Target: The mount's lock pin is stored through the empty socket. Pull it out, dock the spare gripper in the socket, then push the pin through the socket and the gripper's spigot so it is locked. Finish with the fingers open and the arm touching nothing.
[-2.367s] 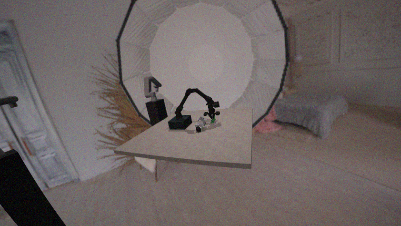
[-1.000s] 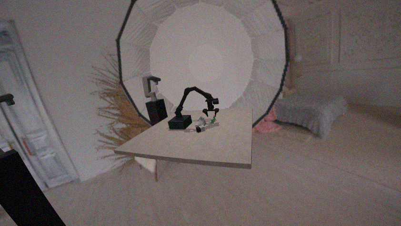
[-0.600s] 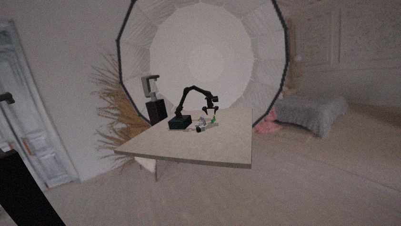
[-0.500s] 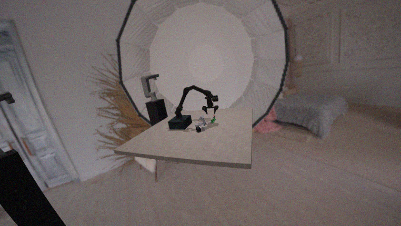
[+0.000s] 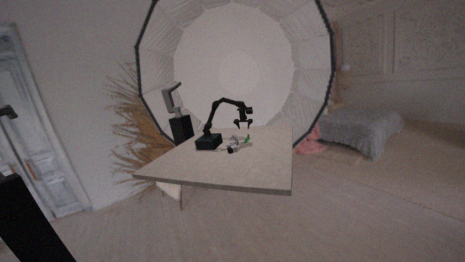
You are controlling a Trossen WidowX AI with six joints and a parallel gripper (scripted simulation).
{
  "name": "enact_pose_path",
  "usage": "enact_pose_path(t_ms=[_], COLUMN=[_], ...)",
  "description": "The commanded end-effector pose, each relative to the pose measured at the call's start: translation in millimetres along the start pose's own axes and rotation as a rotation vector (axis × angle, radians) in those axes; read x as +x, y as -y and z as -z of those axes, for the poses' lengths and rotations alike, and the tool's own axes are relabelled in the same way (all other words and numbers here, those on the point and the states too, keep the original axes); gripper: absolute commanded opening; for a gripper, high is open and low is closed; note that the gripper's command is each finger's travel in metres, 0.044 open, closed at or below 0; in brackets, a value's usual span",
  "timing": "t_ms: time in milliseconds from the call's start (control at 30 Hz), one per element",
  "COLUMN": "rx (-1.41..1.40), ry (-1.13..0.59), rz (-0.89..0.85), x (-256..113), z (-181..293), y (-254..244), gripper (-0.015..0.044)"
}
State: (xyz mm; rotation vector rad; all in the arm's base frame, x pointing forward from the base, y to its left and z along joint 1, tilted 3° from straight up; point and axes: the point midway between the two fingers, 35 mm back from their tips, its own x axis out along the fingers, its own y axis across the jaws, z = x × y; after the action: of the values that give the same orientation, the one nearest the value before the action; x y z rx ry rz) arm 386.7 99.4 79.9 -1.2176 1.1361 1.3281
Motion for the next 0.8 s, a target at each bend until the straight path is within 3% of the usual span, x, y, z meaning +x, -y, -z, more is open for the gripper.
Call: enact_pose_path(t_ms=[0, 167, 600, 767], rx=[0.003, 0.033, 0.68, 0.84], ry=[0.002, 0.02, 0.324, 0.392], rz=[0.018, 0.031, 0.259, 0.348], x=[-30, -25, -18, -17], z=[-3, 8, 198, 240], y=[-1, 1, -41, -70], gripper=[0.044, 0.044, 0.044, 0.044])
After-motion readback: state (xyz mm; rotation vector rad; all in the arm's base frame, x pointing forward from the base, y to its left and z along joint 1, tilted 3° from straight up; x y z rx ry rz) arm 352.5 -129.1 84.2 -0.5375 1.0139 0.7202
